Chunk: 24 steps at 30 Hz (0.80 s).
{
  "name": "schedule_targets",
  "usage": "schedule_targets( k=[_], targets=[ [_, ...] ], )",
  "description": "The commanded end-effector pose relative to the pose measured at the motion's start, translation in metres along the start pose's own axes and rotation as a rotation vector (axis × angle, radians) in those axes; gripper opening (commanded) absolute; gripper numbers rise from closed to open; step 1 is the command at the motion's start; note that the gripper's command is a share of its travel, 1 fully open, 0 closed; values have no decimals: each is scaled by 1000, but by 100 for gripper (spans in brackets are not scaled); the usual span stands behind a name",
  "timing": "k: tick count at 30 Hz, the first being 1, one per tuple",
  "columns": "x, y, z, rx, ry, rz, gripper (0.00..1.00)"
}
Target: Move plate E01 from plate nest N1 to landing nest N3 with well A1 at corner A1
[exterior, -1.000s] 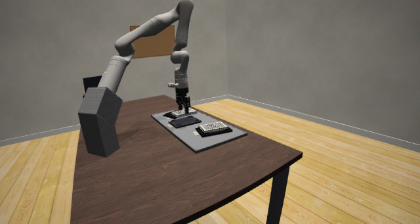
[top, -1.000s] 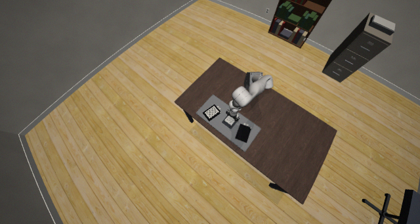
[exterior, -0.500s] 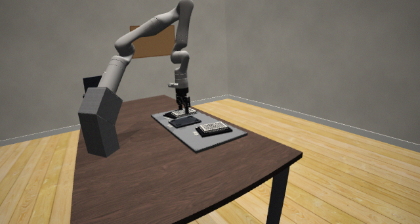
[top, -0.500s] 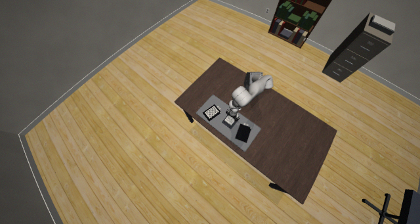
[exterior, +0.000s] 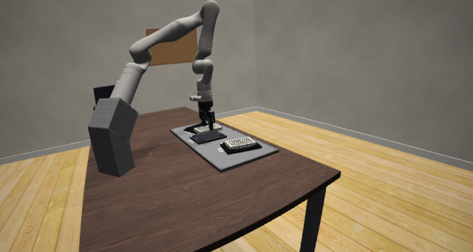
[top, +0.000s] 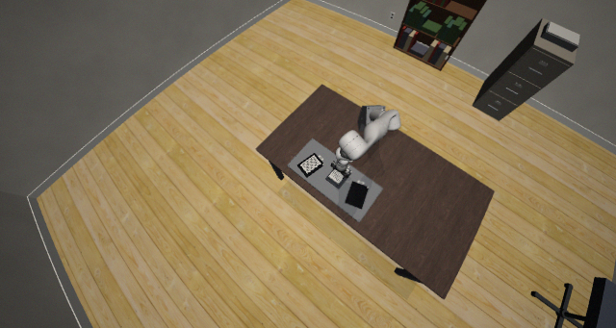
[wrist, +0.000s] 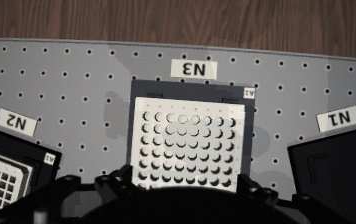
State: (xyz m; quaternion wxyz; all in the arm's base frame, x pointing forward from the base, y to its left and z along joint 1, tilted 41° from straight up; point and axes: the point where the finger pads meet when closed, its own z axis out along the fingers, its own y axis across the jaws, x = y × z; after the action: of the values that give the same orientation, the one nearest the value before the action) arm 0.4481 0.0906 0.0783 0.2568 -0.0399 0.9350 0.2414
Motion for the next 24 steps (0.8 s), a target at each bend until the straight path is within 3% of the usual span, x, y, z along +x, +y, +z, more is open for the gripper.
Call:
schedule_targets(
  k=[1,24],
  targets=[
    [2,4,3,-6,6,-6,0],
    [2,4,7,-6,6,-6,0]
  ],
)
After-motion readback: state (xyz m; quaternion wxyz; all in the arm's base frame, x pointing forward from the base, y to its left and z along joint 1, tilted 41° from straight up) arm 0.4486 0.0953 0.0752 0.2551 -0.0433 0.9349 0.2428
